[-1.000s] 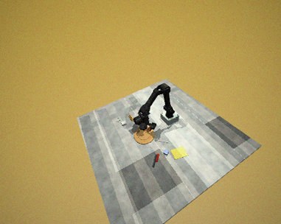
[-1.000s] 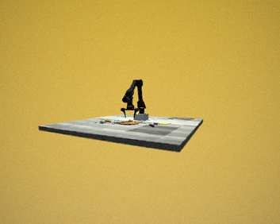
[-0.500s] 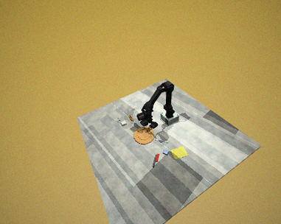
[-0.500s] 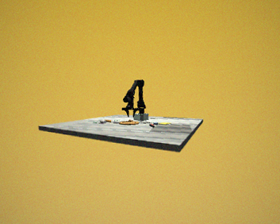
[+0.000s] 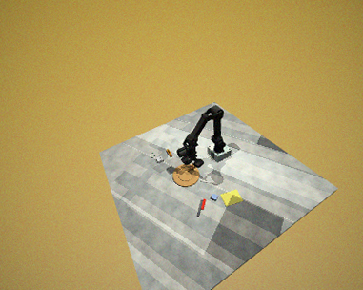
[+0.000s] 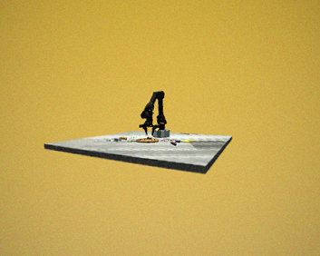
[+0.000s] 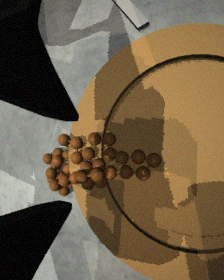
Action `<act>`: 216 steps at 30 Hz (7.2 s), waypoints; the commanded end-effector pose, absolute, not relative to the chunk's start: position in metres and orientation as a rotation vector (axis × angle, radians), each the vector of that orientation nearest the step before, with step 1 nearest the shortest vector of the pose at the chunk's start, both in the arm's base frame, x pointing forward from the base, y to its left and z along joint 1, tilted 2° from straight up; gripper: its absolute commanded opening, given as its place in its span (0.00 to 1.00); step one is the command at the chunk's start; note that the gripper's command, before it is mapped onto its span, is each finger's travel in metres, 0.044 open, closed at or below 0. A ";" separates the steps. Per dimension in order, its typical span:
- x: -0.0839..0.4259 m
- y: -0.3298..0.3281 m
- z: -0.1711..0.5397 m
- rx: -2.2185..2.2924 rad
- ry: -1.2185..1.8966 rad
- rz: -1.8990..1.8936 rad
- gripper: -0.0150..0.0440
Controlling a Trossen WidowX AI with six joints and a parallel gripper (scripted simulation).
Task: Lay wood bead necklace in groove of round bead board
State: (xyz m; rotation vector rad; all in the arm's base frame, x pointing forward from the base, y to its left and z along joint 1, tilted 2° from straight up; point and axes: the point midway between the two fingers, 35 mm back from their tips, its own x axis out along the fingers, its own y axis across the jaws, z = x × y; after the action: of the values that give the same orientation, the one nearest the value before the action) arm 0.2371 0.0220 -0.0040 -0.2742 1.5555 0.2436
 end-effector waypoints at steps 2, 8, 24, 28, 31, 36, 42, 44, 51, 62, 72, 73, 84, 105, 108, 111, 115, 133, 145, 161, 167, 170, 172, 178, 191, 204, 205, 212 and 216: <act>0.234 0.021 -0.014 -0.272 1.566 0.242 0.68; 0.232 0.021 -0.023 -0.270 1.570 0.241 0.68; 0.233 0.021 -0.029 -0.272 1.568 0.243 0.50; 0.233 0.021 -0.029 -0.272 1.568 0.243 0.32; 0.233 0.021 -0.029 -0.272 1.568 0.243 0.25; 0.233 0.021 -0.029 -0.272 1.568 0.243 0.25; 0.233 0.021 -0.029 -0.272 1.568 0.243 0.25; 0.233 0.021 -0.029 -0.272 1.568 0.243 0.25; 0.233 0.021 -0.029 -0.272 1.568 0.243 0.25; 0.233 0.021 -0.029 -0.272 1.568 0.243 0.25; 0.233 0.021 -0.029 -0.272 1.568 0.243 0.25; 0.233 0.021 -0.029 -0.272 1.568 0.243 0.25; 0.232 0.021 -0.006 -0.269 1.572 0.240 0.25; 0.266 0.056 -0.004 -0.267 1.570 0.242 0.25; 0.271 0.062 -0.004 -0.266 1.569 0.242 0.25; 0.273 0.064 -0.005 -0.266 1.569 0.242 0.25; 0.273 0.064 -0.007 -0.266 1.569 0.242 0.25; 0.272 0.064 -0.027 -0.266 1.569 0.242 0.25; 0.275 0.065 -0.024 -0.268 1.561 0.247 0.52; 0.270 0.063 -0.012 -0.269 1.576 0.247 1.00; 0.270 0.064 -0.005 -0.266 1.569 0.242 1.00; 0.270 0.064 -0.005 -0.266 1.569 0.242 1.00; 0.270 0.064 -0.005 -0.266 1.569 0.242 1.00; 0.270 0.064 -0.005 -0.266 1.569 0.242 1.00; 0.270 0.064 -0.005 -0.266 1.569 0.242 1.00; 0.275 0.046 0.012 0.407 1.534 -0.440 0.78; 0.275 0.045 0.014 0.470 1.519 -0.504 0.78; 0.275 0.044 0.015 0.521 1.506 -0.555 0.78; 0.275 0.044 0.015 0.521 1.506 -0.555 0.78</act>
State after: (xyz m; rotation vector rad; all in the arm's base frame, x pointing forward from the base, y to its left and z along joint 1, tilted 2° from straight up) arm 0.2731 0.0445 0.0124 0.4836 1.5225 -0.5180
